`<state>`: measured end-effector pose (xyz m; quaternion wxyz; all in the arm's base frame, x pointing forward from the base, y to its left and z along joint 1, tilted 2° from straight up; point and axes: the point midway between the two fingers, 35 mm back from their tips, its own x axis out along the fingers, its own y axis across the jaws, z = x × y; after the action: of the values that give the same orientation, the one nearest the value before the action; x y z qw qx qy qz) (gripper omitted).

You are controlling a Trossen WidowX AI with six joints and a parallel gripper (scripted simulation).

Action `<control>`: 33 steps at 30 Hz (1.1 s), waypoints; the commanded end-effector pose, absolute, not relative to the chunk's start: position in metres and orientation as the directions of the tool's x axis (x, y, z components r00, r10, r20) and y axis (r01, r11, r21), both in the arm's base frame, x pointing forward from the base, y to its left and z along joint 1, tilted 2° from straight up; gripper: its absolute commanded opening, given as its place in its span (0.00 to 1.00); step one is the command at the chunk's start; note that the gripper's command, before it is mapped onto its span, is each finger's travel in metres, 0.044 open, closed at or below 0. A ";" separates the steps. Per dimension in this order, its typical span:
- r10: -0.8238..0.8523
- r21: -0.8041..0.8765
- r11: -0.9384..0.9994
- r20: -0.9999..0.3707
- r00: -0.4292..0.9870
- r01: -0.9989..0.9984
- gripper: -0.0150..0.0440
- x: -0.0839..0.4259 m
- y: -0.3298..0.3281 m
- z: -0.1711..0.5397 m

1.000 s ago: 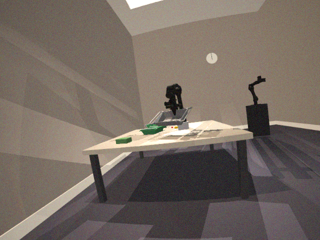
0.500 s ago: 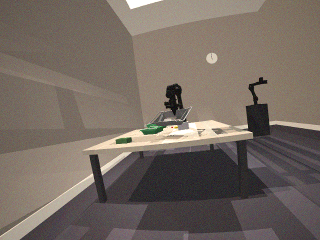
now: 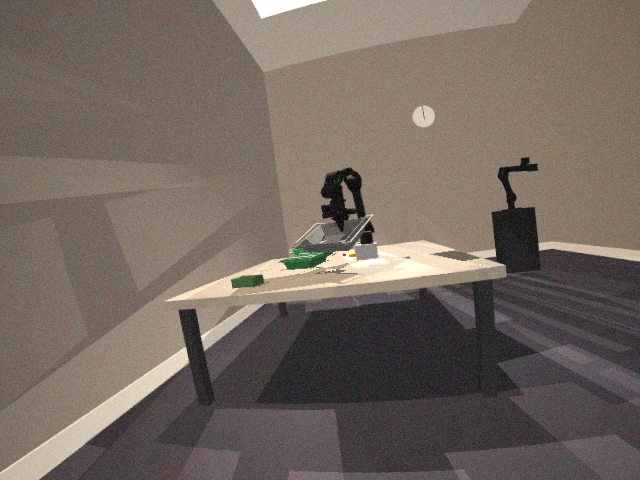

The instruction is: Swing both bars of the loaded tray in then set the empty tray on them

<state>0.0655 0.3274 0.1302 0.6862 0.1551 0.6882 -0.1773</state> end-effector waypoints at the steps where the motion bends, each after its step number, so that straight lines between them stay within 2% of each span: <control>1: -0.003 -0.003 0.867 -1.000 0.001 0.499 0.25 0.082 0.326 0.137; 33: -0.005 0.008 0.614 -1.000 0.014 0.790 0.25 0.197 0.268 0.140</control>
<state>0.1857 0.2750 0.1342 0.6412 0.2915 0.6407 -0.3056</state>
